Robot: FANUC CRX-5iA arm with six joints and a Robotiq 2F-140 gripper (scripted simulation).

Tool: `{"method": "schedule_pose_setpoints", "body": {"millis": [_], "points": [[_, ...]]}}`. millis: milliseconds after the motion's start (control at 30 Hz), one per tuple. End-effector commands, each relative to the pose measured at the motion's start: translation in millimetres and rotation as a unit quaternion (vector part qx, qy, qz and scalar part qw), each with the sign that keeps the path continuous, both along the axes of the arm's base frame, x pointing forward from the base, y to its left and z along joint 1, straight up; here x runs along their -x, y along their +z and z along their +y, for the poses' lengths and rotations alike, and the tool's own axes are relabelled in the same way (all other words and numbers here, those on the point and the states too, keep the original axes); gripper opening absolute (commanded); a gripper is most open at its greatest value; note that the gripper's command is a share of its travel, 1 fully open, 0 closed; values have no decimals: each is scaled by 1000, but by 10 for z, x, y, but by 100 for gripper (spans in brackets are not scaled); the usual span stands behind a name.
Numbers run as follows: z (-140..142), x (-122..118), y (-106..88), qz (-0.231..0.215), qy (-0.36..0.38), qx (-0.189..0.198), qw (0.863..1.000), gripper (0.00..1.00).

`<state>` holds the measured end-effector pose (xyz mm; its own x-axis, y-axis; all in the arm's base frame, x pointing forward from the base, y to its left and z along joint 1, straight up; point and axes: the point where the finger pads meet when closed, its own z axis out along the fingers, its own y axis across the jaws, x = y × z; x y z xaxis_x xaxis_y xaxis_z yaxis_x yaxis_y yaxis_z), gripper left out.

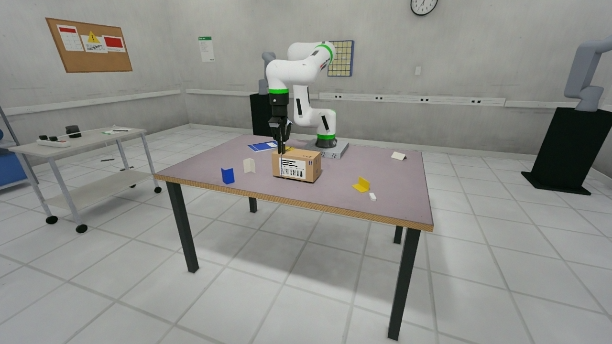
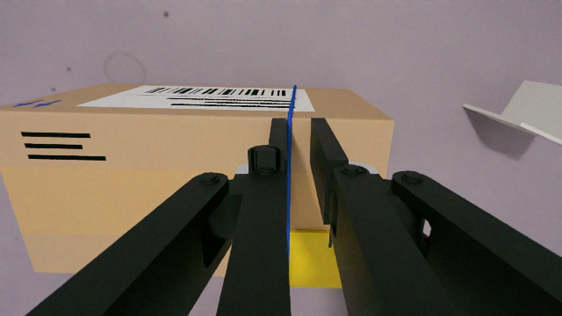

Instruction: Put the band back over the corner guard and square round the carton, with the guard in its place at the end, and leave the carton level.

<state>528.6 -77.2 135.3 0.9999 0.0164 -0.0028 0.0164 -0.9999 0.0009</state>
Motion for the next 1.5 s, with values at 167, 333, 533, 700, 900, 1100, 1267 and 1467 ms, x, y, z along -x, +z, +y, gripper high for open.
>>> {"method": "schedule_pose_setpoints", "body": {"millis": [167, 333, 533, 700, 900, 1100, 1267, 1467], "points": [[-2, -5, 17, -1, 0, 0, 1000, 18], [-2, -5, 32, -1, 0, 0, 1000, 18], [-2, -5, 98, -1, 0, 0, 1000, 18], [-2, -5, 188, -1, 0, 0, 1000, 18], [-2, -5, 276, -1, 0, 0, 1000, 18], [-1, -5, 421, -1, 0, 0, 1000, 18], [-1, -5, 537, -1, 0, 0, 1000, 18], [-1, -6, 620, -1, 0, 0, 1000, 18]]}}
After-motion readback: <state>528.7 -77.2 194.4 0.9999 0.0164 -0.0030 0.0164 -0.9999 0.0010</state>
